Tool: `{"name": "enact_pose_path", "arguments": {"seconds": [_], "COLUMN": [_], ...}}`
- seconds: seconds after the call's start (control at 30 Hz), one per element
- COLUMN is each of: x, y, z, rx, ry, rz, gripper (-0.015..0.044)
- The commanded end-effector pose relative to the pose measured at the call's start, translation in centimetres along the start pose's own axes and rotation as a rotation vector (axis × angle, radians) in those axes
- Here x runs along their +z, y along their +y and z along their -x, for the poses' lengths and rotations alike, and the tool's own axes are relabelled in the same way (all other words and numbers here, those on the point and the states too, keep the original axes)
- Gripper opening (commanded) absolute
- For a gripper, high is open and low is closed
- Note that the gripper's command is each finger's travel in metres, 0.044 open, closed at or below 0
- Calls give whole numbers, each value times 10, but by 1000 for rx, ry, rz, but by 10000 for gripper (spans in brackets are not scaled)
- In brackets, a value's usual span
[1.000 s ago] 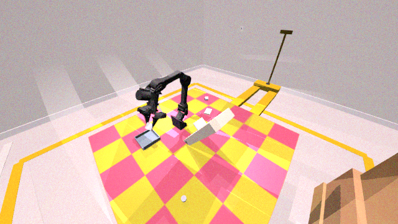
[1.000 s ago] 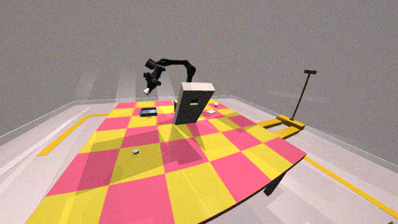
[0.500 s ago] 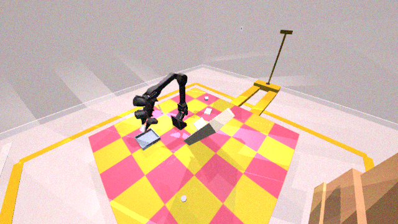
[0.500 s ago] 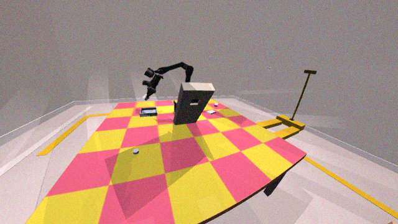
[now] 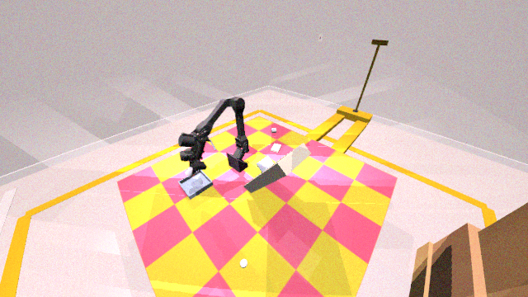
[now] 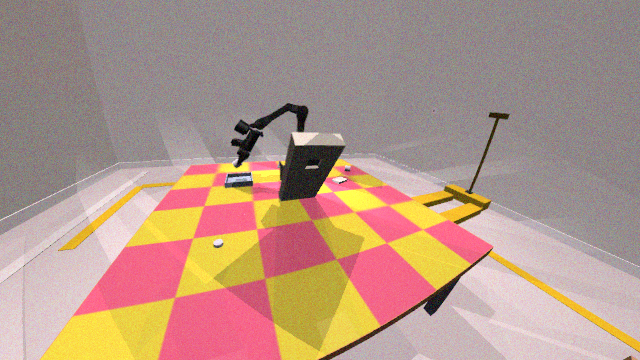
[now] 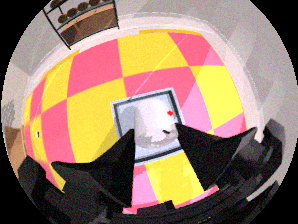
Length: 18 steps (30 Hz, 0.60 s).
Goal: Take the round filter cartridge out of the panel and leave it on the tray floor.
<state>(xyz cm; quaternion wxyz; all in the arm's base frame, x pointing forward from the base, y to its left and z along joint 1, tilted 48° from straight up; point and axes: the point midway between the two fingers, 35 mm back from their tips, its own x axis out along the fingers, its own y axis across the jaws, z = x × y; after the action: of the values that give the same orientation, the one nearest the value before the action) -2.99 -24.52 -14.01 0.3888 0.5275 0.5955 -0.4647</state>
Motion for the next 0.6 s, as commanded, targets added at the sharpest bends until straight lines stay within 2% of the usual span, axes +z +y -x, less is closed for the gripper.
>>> {"name": "enact_pose_path", "arguments": {"seconds": [0.0,0.27,0.4,0.57], "x": [-8,-33,-38,-37], "y": [-2,-2,-2,-1], "z": [-15,-55,-61,-58], "rx": [-7,-8,-8,-3], "ry": [3,4,4,16], "rz": [-5,-5,-5,-7], "gripper": [0,0,0,131]}}
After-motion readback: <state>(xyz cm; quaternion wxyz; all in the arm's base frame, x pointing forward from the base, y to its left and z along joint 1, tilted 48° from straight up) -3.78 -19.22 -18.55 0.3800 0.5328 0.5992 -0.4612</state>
